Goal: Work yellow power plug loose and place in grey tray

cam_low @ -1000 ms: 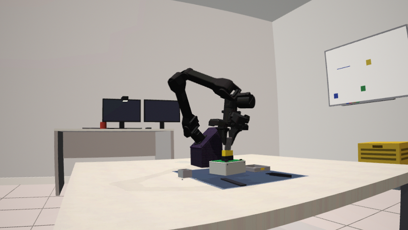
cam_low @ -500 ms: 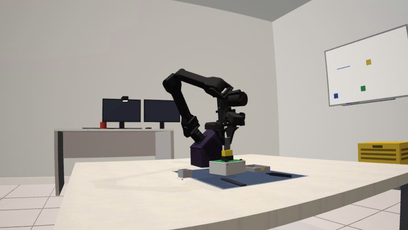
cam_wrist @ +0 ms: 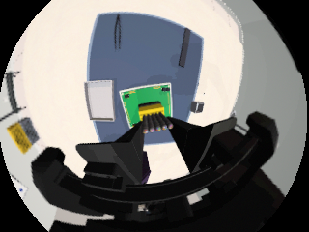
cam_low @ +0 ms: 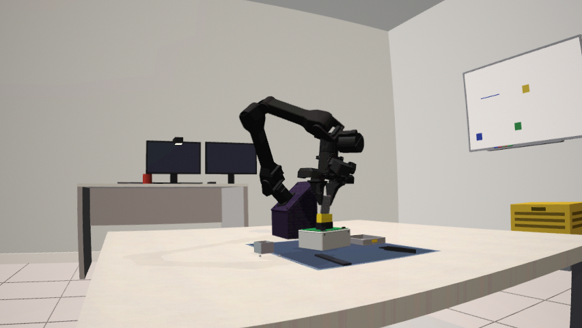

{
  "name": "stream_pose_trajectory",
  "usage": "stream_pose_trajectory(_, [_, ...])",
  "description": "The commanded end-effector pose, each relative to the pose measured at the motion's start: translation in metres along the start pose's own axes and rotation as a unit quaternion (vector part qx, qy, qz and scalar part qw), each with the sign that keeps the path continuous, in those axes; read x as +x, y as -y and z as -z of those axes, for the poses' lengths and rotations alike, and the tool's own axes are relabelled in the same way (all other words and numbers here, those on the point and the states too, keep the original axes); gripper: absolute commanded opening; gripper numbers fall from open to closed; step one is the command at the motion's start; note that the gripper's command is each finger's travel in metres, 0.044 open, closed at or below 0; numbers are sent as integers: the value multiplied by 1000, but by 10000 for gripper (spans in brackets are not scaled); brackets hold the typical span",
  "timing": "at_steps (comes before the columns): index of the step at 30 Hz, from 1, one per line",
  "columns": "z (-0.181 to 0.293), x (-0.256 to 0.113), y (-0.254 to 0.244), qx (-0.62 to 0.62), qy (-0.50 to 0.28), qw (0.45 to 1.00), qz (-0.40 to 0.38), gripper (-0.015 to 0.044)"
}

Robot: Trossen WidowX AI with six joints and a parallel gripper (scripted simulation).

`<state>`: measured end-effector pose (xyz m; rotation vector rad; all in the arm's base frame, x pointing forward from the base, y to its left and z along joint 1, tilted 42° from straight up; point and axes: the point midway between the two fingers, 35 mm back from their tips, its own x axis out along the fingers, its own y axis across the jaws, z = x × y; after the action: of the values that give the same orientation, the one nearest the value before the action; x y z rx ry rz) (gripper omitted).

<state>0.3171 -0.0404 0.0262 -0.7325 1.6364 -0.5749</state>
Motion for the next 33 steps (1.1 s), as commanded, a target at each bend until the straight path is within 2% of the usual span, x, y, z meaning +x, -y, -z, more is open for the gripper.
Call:
stream_pose_trajectory(1, [-1, -14, 5, -7, 16, 999, -42, 0])
stream_pose_trajectory(6, [-1, -15, 16, -8, 15, 994, -106, 0])
stream_pose_trajectory(9, [-1, -14, 19, -9, 15, 993, -118, 0])
stream_pose_trajectory(16, [-1, -16, 7, -8, 16, 999, -50, 0])
stream_pose_trajectory(27, [-1, -26, 8, -8, 16, 999, -50, 0])
stream_pose_trajectory(33, [-2, -3, 5, -8, 16, 999, -50, 0])
